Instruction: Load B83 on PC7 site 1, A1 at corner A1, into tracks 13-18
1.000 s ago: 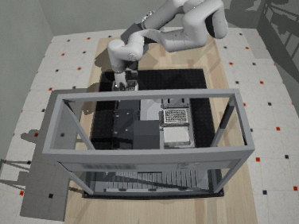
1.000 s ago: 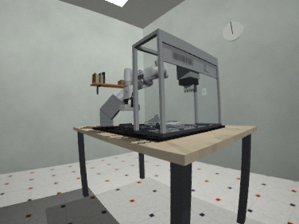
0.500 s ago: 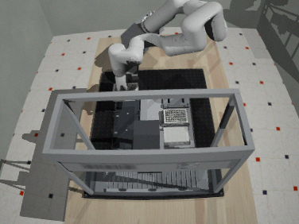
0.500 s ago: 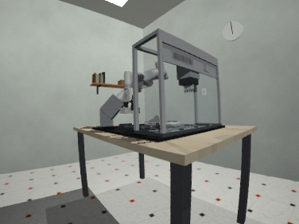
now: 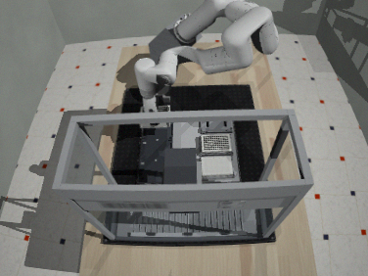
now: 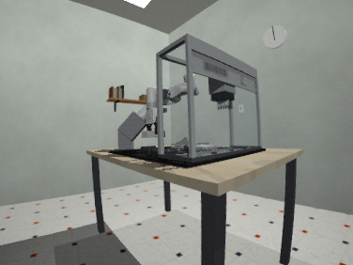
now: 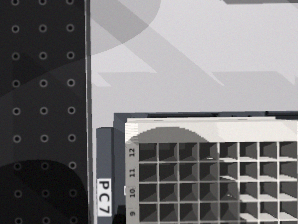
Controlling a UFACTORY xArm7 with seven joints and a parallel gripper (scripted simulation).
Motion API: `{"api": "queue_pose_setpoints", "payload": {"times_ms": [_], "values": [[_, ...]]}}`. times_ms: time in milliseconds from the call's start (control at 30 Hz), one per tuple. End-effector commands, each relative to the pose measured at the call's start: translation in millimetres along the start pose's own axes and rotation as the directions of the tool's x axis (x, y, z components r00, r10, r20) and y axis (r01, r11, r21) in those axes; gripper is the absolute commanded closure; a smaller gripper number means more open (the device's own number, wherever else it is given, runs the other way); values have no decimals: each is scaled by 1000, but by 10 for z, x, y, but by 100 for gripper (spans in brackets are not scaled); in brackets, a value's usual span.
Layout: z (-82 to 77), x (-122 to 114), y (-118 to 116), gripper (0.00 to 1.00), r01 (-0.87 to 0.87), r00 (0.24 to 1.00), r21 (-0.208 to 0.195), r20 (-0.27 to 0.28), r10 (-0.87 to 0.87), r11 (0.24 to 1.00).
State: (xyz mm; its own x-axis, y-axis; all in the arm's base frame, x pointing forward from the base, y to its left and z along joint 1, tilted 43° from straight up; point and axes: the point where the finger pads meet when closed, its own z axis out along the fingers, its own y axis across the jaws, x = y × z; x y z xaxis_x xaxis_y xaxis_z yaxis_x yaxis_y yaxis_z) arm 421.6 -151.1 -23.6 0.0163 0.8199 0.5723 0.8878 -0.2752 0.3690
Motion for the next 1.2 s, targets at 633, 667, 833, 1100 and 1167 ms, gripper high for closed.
{"api": "queue_pose_setpoints", "payload": {"times_ms": [633,667,833,1100,1167], "values": [[350,-15,11,100,-1,1000,-3,3,1,1000],[367,-15,11,100,-1,1000,-3,3,1,1000],[450,-15,11,100,-1,1000,-3,3,1,1000],[550,-15,11,100,-1,1000,-3,3,1,1000],[584,-16,12,100,-1,1000,-3,3,1,1000]]}}
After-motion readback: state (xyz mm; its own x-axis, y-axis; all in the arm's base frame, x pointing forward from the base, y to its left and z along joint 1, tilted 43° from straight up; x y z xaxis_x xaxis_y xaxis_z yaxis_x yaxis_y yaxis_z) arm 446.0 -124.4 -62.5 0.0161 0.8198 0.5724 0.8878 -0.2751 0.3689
